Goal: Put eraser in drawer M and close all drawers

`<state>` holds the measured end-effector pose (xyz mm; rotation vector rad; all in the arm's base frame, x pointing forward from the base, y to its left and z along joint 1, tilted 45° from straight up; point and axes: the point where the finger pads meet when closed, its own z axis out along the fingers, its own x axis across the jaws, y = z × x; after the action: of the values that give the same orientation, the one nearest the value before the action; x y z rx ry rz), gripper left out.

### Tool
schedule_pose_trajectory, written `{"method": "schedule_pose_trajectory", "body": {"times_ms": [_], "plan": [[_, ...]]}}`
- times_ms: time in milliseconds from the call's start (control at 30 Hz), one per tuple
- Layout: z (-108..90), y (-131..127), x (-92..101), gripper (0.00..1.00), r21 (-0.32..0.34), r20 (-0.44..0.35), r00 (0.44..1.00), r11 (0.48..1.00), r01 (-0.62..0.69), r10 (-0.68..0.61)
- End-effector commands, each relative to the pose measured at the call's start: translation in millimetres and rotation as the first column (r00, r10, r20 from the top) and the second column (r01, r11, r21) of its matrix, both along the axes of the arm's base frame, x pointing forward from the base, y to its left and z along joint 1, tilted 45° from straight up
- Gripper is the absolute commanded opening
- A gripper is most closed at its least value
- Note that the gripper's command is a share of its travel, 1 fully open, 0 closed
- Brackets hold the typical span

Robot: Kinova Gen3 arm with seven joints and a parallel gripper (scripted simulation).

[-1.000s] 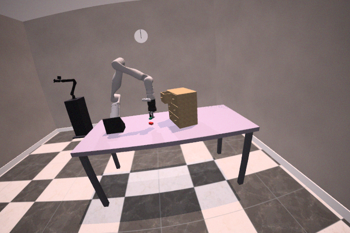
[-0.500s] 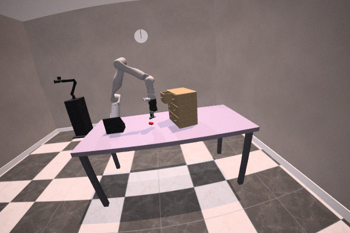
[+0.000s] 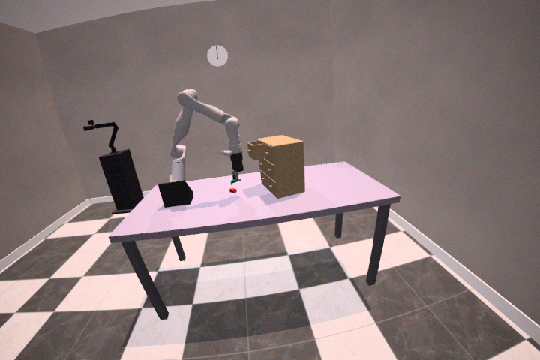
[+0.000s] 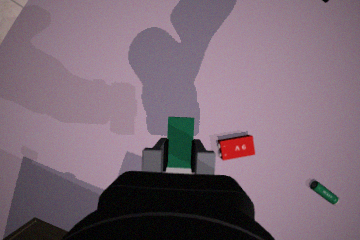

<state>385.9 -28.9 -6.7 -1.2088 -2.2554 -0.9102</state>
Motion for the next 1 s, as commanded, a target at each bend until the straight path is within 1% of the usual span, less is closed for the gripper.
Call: {"method": "schedule_pose_trajectory", "body": {"times_ms": [0,300,367,800,967], "plan": [[2.5,1.3,6.4,0.45,-0.008,-0.023,0.999,0.999,0.035,-0.036],[6.3,5.1,8.8,0.45,-0.017,-0.090,0.991,0.995,0.101,-0.102],[6.3,5.1,8.8,0.45,-0.017,-0.090,0.991,0.995,0.101,-0.102],[10.1,9.0,11.3,0.45,-0.031,-0.158,0.973,0.985,0.167,-0.170],[10.8,9.7,11.7,0.45,-0.034,-0.169,0.969,0.983,0.178,-0.182]]}}
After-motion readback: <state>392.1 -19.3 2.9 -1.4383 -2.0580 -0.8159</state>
